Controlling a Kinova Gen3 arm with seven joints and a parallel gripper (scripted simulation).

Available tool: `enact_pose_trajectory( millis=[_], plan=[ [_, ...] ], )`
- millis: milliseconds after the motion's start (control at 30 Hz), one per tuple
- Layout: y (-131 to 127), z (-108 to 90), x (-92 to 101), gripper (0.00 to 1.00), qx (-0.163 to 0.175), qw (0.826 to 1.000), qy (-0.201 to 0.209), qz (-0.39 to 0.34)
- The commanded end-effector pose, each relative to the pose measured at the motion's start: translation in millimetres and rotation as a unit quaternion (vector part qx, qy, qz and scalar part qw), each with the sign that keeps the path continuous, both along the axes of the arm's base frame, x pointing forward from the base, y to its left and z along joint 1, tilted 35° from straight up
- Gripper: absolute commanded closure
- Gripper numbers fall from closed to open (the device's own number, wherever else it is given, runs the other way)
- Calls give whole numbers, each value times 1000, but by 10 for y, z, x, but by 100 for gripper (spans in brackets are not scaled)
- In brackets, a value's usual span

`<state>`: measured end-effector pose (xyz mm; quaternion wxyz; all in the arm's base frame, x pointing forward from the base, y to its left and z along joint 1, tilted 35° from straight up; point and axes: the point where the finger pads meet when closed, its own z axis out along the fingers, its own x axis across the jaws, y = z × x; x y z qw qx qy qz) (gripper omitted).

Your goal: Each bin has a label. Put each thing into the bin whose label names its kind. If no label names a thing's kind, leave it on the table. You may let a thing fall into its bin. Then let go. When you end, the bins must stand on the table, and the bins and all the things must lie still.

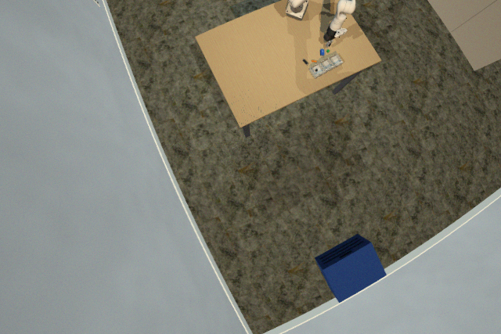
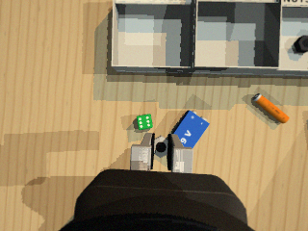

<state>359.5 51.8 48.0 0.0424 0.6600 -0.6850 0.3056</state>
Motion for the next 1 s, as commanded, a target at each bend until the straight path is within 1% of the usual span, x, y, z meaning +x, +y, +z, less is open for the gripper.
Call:
enact_pose_trajectory(
  millis=[0, 33, 533, 600, 667, 767, 867, 967],
  plan=[
    [-129, 57, 57, 66, 12, 1000, -1, -19],
    [-129, 57, 57, 66, 12, 1000, -1, -19],
    [-738, 573, 476, 66, 12, 1000, -1, -19],
    [-738, 573, 476, 66, 12, 1000, -1, -19],
    [-820, 642, 532, 66, 29, 998, -24, -59],
    [-941, 745, 616, 66, 54, 990, -60, -120],
    [-1062, 848, 700, 66, 78, 976, -95, -180],
    [-1184, 952, 783, 66, 103, 957, -129, -239]
  ],
)
